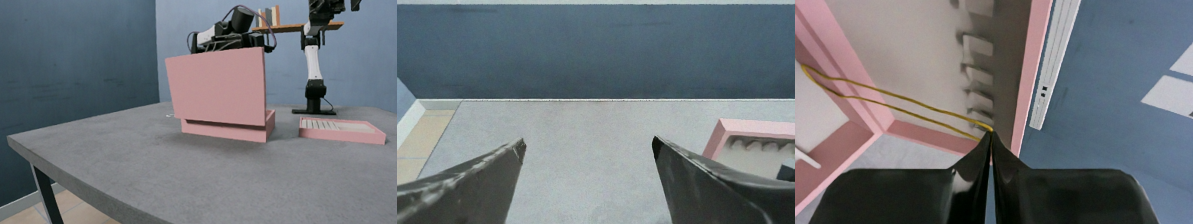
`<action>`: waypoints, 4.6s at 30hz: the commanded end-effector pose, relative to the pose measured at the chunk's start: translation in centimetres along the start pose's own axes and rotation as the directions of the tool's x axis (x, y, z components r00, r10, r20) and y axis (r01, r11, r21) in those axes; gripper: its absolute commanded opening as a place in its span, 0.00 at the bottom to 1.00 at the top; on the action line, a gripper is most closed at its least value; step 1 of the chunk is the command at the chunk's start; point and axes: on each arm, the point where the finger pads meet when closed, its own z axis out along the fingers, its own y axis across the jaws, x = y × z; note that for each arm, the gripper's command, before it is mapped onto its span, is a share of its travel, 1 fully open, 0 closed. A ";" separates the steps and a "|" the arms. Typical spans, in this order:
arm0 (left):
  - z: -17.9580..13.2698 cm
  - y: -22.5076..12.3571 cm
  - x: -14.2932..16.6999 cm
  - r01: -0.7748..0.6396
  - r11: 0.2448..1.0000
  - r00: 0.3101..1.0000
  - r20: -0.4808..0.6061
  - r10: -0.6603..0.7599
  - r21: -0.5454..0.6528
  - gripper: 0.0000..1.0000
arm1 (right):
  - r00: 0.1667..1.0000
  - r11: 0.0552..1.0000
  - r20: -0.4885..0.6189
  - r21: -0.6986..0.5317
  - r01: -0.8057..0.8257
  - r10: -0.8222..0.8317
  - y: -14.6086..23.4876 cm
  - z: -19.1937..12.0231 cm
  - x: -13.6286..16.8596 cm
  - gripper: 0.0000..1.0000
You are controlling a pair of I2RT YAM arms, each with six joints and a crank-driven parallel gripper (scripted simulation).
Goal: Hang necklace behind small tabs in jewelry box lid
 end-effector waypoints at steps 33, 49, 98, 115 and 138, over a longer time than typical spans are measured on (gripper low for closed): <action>-0.4 0.3 -0.9 -0.004 1.000 1.000 0.023 0.005 -0.010 1.00 | 1.000 1.000 -0.012 -0.006 0.002 -0.003 -0.6 3.1 0.4 0.00; -0.4 0.3 -0.9 -0.004 1.000 1.000 0.023 0.005 -0.010 1.00 | 1.000 1.000 -0.018 -0.013 -0.006 0.006 -0.5 3.9 0.6 0.00; -0.4 0.3 -0.9 -0.004 1.000 1.000 0.023 0.005 -0.010 1.00 | 1.000 1.000 -0.012 -0.020 0.014 -0.014 -0.5 3.8 0.3 0.00; -0.4 0.3 -0.9 -0.004 1.000 1.000 0.023 0.005 -0.010 1.00 | 1.000 1.000 -0.010 -0.017 0.016 -0.016 -0.6 3.5 0.1 0.00; -0.4 0.3 -0.9 -0.004 1.000 1.000 0.023 0.005 -0.010 1.00 | 1.000 1.000 -0.010 -0.008 0.012 -0.012 -0.9 3.3 0.1 0.00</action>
